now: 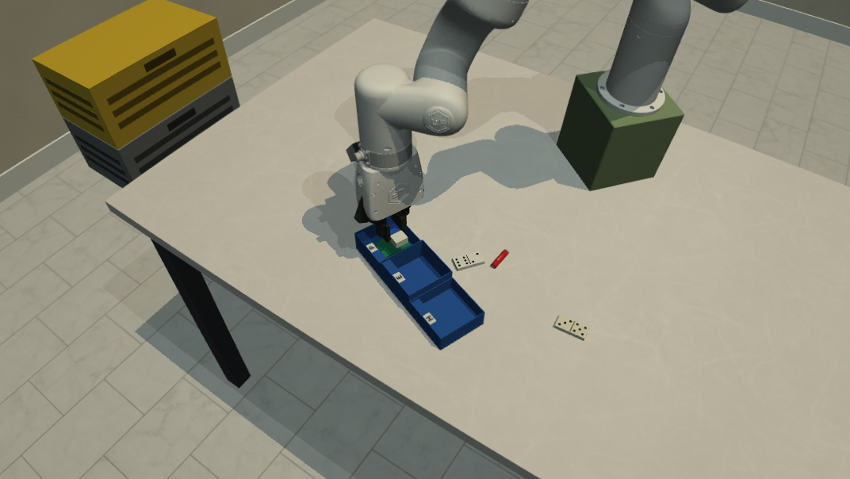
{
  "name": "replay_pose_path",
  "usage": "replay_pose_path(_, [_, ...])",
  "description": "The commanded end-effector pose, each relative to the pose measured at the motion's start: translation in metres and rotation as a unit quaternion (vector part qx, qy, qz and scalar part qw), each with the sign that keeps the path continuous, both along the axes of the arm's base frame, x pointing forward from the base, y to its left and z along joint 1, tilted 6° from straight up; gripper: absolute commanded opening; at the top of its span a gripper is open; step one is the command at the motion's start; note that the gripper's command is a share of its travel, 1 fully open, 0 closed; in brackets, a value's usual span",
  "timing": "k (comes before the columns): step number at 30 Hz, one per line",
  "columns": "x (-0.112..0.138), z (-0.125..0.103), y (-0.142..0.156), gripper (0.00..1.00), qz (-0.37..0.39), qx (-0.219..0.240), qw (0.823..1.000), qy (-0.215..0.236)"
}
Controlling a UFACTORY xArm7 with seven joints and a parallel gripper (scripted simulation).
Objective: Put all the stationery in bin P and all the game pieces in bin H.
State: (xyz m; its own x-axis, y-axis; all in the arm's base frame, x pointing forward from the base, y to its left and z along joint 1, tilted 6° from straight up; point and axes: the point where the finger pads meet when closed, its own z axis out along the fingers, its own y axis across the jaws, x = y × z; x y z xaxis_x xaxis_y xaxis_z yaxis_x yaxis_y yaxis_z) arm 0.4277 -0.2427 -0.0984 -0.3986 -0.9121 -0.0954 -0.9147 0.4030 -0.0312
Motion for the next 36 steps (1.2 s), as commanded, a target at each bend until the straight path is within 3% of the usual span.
replay_pose_path(1, [0.0019,-0.0081,-0.0005,0.00,0.000,-0.001,1.000,-0.002])
replay_pose_path(6, [0.0026,-0.0174,0.0002,0.00,0.000,-0.001,1.000,-0.002])
replay_pose_path(21, [0.0028,-0.0175,0.0002,0.00,0.000,-0.001,1.000,-0.002])
replay_pose_path(22, [0.0028,-0.0175,0.0002,0.29,0.000,-0.001,1.000,-0.002])
replay_pose_path(36, [0.0028,-0.0174,0.0002,0.29,0.000,-0.001,1.000,-0.002])
